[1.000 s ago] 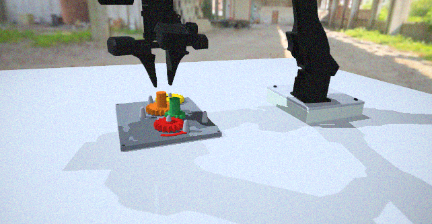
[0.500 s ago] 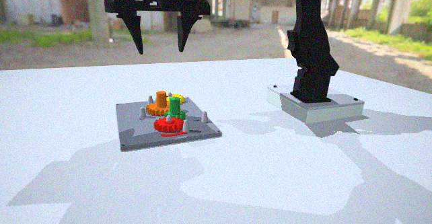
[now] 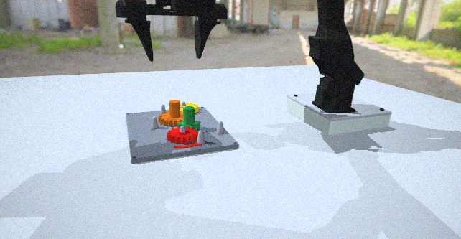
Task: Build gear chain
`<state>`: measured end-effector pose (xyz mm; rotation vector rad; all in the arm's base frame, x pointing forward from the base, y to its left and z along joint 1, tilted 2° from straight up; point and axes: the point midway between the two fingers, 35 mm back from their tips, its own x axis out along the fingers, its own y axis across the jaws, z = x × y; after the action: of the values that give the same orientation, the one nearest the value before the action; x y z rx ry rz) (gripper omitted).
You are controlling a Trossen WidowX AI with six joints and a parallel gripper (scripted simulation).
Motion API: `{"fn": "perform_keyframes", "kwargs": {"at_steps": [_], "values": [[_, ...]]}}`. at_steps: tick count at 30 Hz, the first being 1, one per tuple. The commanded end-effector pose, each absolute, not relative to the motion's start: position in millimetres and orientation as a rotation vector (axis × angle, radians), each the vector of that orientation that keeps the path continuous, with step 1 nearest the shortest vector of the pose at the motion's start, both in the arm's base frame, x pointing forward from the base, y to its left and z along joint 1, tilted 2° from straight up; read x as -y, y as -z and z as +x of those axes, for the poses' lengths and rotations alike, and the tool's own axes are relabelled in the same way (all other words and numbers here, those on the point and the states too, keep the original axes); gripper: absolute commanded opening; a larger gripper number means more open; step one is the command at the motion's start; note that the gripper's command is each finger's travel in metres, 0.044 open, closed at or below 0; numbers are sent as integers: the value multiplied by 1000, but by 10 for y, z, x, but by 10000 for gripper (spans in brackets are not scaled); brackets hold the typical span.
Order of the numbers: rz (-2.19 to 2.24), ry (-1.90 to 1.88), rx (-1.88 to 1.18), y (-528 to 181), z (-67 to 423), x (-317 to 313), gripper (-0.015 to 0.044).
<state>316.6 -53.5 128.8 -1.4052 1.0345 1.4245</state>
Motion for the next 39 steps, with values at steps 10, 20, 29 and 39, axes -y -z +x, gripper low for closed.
{"fn": "perform_keyframes", "kwargs": {"at_steps": [10, 20, 29, 39], "values": [[-1408, -1427, -1033, -1292, 3167, 536, 440], [-1408, -1427, -1033, -1292, 3167, 536, 440], [-1409, -1428, -1031, -1300, 3171, 483, 440], [-1441, -1435, -1001, -1488, 3026, -832, 440]]}}
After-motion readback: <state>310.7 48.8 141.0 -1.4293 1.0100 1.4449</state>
